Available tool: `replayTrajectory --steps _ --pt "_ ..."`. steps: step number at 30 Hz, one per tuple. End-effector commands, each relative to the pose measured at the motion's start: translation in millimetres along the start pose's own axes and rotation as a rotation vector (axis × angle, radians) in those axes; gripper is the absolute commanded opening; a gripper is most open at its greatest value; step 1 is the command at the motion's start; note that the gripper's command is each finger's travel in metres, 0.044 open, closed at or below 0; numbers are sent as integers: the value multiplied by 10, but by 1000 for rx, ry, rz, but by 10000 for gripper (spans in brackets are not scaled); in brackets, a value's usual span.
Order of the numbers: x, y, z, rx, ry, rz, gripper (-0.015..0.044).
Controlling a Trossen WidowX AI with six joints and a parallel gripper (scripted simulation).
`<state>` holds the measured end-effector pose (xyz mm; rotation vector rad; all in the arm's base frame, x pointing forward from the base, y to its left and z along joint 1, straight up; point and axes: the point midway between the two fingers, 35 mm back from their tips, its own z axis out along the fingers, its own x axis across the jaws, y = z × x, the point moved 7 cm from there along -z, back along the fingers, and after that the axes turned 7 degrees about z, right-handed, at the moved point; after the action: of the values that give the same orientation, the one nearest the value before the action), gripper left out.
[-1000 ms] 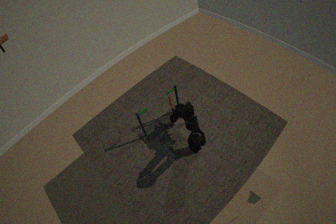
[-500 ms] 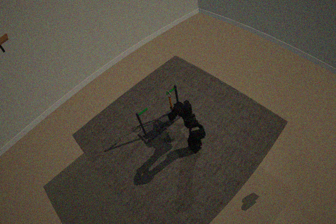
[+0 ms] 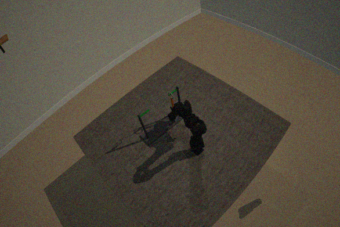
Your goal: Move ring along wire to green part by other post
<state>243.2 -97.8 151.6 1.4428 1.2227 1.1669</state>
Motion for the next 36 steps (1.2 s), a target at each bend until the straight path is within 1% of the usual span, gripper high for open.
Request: replayTrajectory --steps 1,13,31,36 --pt "-1 5 72 -4 -3 3 160" --pt "12 -31 252 -6 -3 4 160" --pt "12 -31 255 -6 -3 4 160" --pt "16 -37 252 -3 2 0 29"
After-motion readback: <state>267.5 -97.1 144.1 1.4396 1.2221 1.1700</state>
